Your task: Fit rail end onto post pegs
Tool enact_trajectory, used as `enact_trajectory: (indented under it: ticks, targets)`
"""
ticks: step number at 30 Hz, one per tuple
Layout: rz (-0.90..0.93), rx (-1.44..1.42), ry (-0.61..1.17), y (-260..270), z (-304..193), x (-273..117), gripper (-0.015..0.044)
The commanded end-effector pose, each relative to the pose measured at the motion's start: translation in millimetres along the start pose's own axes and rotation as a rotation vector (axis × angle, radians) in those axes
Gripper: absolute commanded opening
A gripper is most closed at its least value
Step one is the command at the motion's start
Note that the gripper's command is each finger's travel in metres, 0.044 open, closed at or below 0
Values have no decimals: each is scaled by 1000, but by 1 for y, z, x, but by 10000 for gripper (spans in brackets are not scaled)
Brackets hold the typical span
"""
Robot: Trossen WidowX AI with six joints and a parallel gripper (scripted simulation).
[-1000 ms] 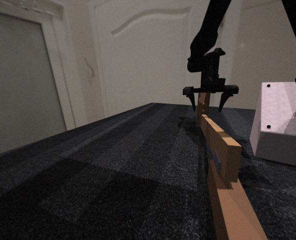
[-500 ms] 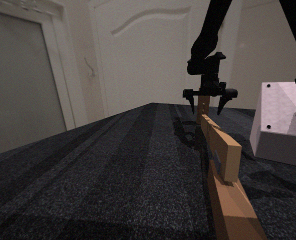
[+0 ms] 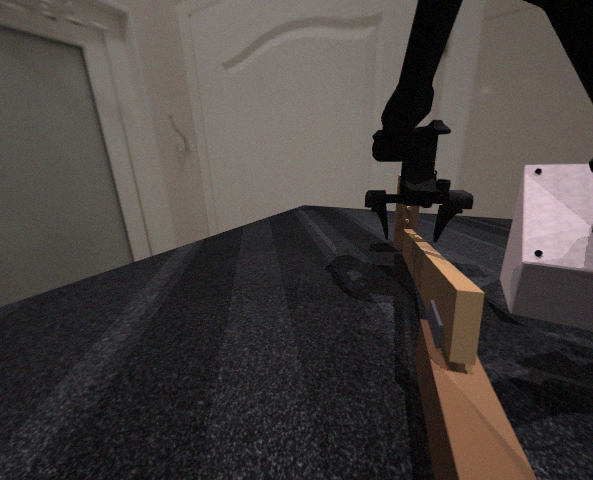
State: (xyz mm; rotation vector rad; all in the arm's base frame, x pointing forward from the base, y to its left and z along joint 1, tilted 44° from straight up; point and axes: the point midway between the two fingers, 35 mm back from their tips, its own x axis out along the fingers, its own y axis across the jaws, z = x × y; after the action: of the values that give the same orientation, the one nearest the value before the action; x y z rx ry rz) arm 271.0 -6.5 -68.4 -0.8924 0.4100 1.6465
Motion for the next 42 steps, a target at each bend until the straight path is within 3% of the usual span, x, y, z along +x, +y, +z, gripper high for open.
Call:
enact_trajectory:
  ticks: [1, 20, 34, 42]
  targets:
    - [1, 6, -6, 1, 1, 7, 440]
    - [0, 6, -9, 3, 4, 35, 440]
    - [0, 6, -9, 3, 4, 35, 73]
    - [0, 6, -9, 3, 4, 35, 0]
